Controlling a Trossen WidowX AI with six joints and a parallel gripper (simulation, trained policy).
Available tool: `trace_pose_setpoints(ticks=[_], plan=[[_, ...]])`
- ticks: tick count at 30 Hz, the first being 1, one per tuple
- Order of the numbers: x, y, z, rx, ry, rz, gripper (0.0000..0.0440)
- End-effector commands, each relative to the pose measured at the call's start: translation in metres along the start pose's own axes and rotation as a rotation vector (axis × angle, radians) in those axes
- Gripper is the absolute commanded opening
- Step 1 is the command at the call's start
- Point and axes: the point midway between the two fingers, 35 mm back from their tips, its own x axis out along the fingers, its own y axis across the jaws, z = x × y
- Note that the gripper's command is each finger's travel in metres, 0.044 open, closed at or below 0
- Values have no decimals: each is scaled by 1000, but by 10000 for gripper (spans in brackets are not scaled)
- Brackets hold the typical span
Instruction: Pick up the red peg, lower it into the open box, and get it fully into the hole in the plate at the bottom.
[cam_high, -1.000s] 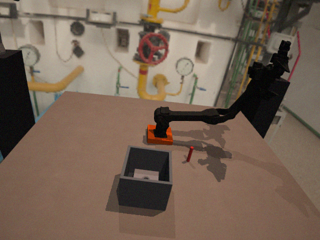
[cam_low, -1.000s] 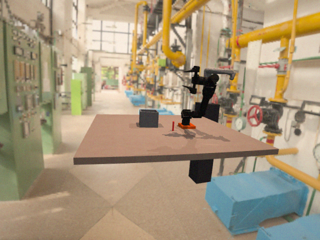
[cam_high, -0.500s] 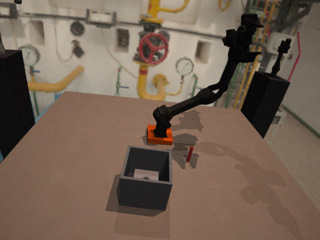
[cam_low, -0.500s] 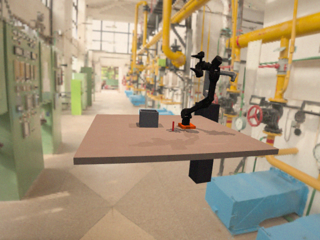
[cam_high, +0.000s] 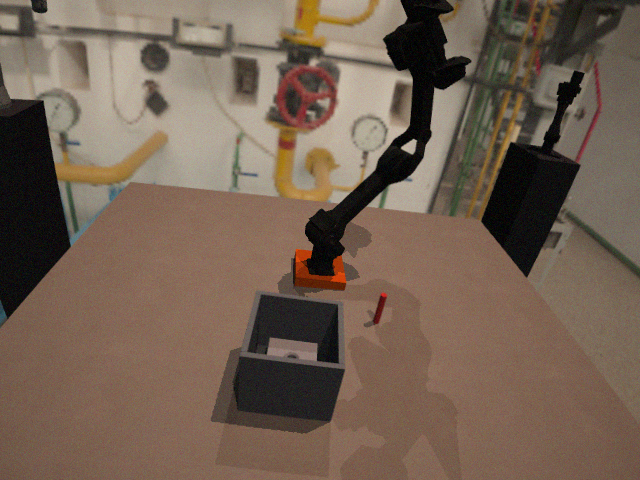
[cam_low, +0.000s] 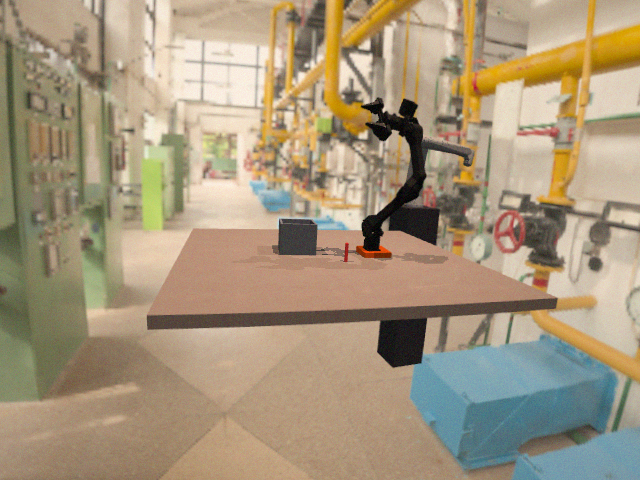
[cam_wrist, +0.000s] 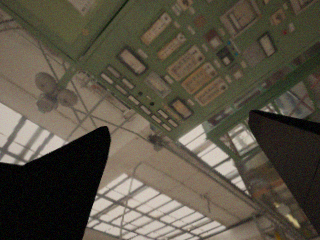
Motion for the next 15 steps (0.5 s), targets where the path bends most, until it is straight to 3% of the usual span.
trace_pose_setpoints(ticks=[1,15], plan=[[7,17,28,99,-15,-26,439],[46,28,119,419,-102,-191,440]])
